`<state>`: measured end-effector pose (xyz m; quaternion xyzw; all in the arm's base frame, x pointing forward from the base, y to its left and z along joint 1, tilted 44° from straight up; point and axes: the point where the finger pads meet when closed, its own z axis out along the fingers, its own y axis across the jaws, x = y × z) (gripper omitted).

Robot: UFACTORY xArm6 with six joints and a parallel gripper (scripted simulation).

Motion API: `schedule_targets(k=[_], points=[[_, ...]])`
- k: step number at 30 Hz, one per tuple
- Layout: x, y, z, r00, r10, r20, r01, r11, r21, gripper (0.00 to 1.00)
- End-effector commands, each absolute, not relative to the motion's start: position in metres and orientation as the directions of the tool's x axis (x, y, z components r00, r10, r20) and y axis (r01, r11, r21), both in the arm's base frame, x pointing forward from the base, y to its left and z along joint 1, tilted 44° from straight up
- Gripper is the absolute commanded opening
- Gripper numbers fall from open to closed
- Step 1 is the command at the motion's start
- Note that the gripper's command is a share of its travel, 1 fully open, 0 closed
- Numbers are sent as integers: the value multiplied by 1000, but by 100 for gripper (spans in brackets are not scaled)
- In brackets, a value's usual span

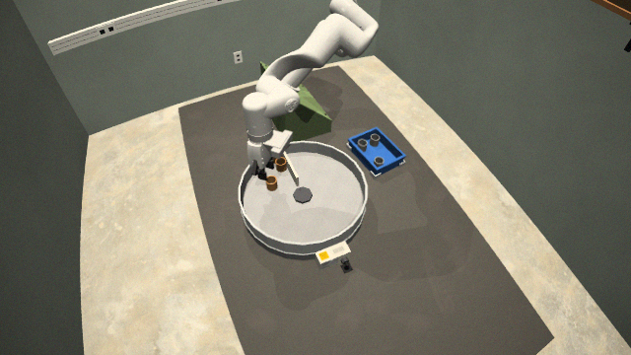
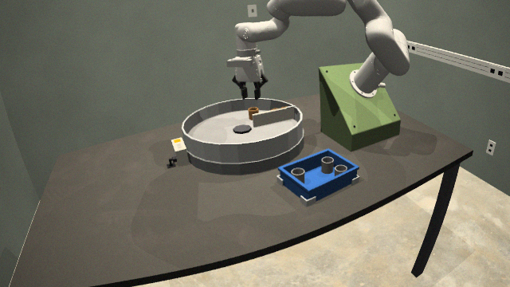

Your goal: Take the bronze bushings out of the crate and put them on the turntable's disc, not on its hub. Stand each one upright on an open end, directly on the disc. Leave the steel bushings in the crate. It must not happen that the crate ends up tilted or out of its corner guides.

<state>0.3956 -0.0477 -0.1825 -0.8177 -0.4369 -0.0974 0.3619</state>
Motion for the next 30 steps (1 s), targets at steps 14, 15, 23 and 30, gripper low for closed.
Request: schedule_targets(k=[14, 15, 23, 30], points=[[409, -101, -126, 598, 644, 476, 786, -358, -503, 100], [410, -107, -120, 598, 644, 476, 786, -358, -503, 100], [411, -111, -116, 598, 644, 476, 786, -358, -503, 100], [411, -111, -116, 598, 644, 476, 786, -358, -503, 100]])
